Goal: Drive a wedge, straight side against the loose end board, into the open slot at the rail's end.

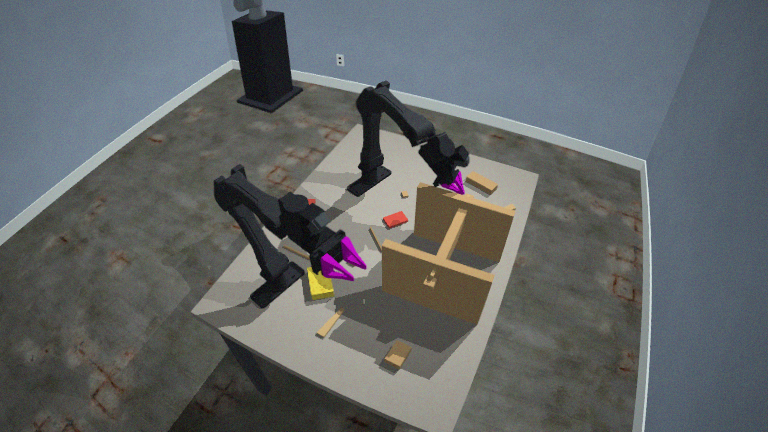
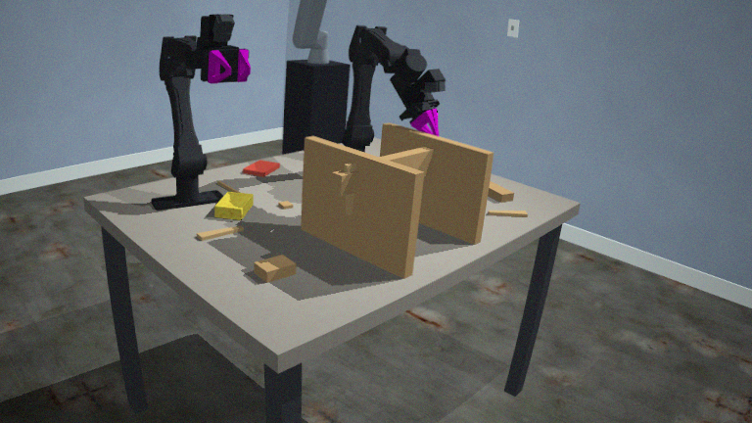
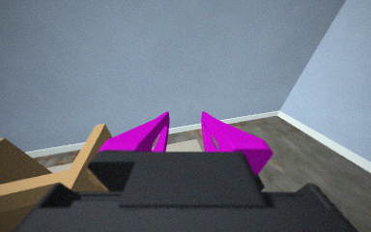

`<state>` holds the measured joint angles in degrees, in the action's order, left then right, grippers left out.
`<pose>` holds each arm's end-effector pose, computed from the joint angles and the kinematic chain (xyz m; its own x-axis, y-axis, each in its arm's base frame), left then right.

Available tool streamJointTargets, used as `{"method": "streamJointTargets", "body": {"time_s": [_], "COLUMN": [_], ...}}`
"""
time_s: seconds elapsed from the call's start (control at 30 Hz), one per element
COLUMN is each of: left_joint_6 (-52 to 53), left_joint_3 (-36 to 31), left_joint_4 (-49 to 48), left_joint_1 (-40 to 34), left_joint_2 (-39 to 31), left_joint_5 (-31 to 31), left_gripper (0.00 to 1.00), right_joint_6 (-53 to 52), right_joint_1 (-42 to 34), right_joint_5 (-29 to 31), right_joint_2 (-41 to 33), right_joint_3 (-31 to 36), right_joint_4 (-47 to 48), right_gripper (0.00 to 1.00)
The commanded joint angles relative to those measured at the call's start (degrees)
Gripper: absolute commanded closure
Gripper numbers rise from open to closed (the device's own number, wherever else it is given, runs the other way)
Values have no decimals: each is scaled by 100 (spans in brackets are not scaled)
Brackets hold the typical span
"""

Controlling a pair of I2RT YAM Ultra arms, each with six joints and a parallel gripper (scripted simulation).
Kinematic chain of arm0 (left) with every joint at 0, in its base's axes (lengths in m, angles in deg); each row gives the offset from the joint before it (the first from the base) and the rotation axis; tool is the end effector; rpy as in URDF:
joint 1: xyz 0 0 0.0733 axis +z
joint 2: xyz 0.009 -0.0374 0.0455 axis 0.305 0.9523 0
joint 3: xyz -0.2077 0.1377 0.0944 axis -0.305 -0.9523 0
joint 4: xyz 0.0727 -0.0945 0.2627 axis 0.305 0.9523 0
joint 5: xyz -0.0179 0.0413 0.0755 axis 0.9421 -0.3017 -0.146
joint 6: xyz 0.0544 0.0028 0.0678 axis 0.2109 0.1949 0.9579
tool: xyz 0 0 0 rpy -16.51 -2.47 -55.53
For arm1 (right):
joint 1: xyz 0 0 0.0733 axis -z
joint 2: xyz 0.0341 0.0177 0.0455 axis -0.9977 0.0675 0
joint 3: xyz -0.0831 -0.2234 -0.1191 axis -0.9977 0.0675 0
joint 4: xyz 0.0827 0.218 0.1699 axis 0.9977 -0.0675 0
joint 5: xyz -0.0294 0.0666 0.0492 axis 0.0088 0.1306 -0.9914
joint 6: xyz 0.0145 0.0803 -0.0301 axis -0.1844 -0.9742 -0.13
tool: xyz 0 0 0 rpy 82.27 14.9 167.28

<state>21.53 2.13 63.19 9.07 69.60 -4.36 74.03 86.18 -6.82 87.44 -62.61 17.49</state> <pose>0.3981 -0.0347 0.2783 -0.6914 -0.1849 -0.6984 -0.2896 0.9566 0.0335 0.3119 0.0009 0.4026 0.0032 0.0008 -1.0000 0.0004 1.0000 0.0008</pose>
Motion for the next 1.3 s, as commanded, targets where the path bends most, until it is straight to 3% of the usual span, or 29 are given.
{"method": "streamJointTargets", "body": {"time_s": [0.0, 0.27, 1.27], "left_joint_6": [39, 38, -481], "left_joint_3": [204, 288, 892], "left_joint_4": [129, 212, 1701], "left_joint_1": [0, 0, -615], "left_joint_2": [-112, -37, -952], "left_joint_5": [-57, -57, -412], "left_gripper": [100, 100, 100], "right_joint_6": [26, 26, 26], "right_joint_1": [-66, -66, -66], "right_joint_5": [39, 39, 39], "right_joint_2": [5, 5, 5], "right_joint_3": [-218, -218, -218], "right_joint_4": [-56, -56, -56], "right_gripper": [59, 59, 59]}}
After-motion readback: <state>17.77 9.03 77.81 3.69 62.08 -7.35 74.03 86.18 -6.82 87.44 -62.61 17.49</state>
